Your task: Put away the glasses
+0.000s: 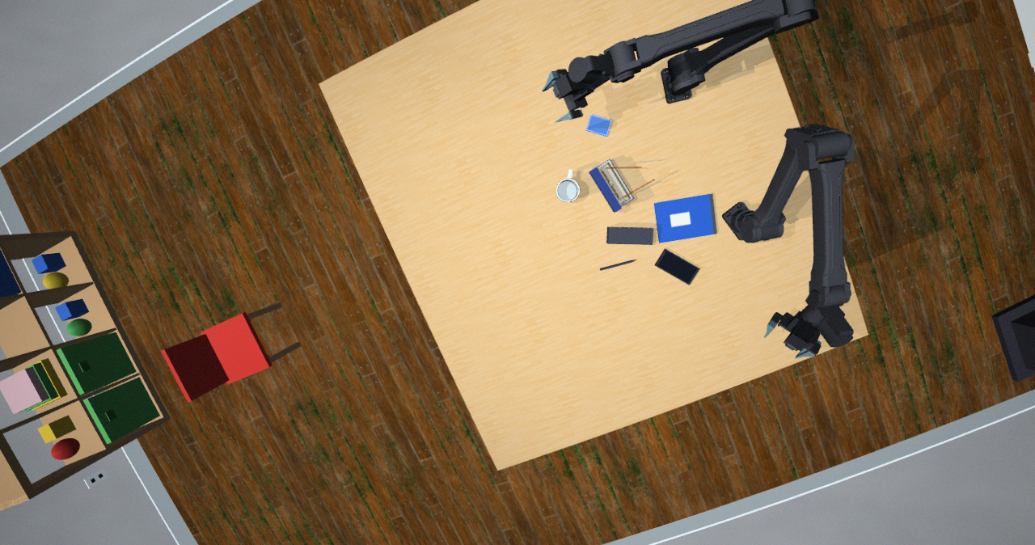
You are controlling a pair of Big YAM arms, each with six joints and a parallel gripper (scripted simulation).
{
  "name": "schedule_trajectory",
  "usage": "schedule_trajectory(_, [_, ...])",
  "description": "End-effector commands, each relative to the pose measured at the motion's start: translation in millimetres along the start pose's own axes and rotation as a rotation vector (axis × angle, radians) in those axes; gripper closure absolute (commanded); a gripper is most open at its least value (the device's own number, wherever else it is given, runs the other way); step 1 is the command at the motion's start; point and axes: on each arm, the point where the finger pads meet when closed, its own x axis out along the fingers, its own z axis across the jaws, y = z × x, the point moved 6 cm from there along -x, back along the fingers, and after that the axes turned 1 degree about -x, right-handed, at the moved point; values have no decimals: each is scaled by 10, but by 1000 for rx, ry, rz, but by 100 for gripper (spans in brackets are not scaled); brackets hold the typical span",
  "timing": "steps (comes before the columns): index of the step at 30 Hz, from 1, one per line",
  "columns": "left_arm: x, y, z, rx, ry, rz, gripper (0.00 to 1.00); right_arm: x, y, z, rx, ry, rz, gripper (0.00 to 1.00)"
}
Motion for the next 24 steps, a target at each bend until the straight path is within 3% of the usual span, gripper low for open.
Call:
schedule_trajectory(1, [-16, -699, 298, -53, -73, -118, 0, -193, -627, -144, 30, 44, -158, 0])
schedule_trajectory(4, [26, -1019, 224, -68, -60, -182, 0, -240, -766, -205, 41, 64, -207, 0])
schedule_trajectory(6, [26, -1019, 224, -68, -60, -182, 0, -240, -766, -205, 41, 64, -207, 0])
schedule_trajectory(9, [42, -1322, 117, -83, -39, -246, 0, -416, -931, -204, 40, 77, -279, 0])
schedule_trajectory(13, [25, -1749, -45, -110, -5, -337, 0, -417, -1081, -284, 57, 99, -328, 0])
schedule_trajectory(17, [-21, -2133, -229, -146, 32, -423, 0, -623, -1293, -301, 65, 115, -416, 0])
schedule_trajectory(21, [-103, -2528, -439, -185, 80, -505, 0, -638, -1424, -368, 79, 133, -461, 0])
schedule_trajectory(24, [-126, -2614, -491, -196, 92, -524, 0, -670, -1472, -335, 78, 129, -479, 0])
